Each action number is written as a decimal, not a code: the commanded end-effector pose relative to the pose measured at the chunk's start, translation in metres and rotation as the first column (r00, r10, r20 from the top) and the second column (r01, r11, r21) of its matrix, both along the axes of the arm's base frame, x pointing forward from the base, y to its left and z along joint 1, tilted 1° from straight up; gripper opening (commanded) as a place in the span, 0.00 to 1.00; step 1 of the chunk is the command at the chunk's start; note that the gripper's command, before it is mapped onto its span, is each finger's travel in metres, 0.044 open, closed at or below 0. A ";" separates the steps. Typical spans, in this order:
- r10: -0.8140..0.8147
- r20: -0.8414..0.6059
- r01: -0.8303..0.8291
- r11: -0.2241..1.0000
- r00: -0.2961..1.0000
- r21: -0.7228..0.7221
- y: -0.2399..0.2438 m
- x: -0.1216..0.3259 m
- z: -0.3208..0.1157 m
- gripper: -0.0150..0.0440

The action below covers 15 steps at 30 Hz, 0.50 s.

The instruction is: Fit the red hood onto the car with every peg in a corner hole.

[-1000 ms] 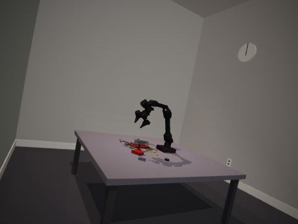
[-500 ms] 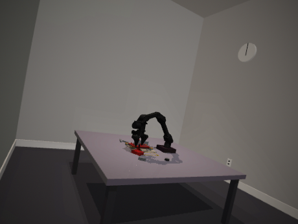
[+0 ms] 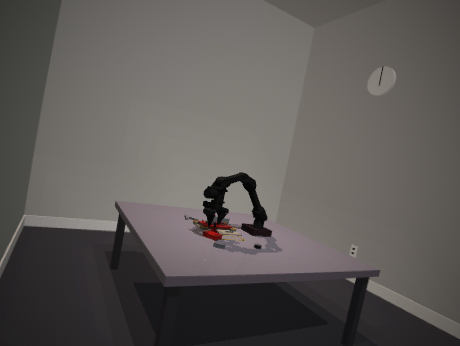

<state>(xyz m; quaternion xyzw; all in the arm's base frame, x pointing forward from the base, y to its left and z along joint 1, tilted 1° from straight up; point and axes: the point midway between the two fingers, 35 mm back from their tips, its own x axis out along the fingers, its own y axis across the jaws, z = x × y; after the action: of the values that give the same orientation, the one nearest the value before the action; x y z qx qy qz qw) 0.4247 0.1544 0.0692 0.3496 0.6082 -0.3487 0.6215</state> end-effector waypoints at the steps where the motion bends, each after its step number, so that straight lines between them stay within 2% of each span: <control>1: 0.007 -0.002 -0.007 1.000 1.000 0.003 0.001 0.000 -0.003 1.00; 15: 0.007 -0.002 -0.007 1.000 1.000 0.003 0.001 -0.001 -0.014 1.00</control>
<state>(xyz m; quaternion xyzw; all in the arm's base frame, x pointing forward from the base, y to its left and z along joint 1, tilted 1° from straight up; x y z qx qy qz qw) 0.4244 0.1545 0.0577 0.3496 0.6083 -0.3486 0.6215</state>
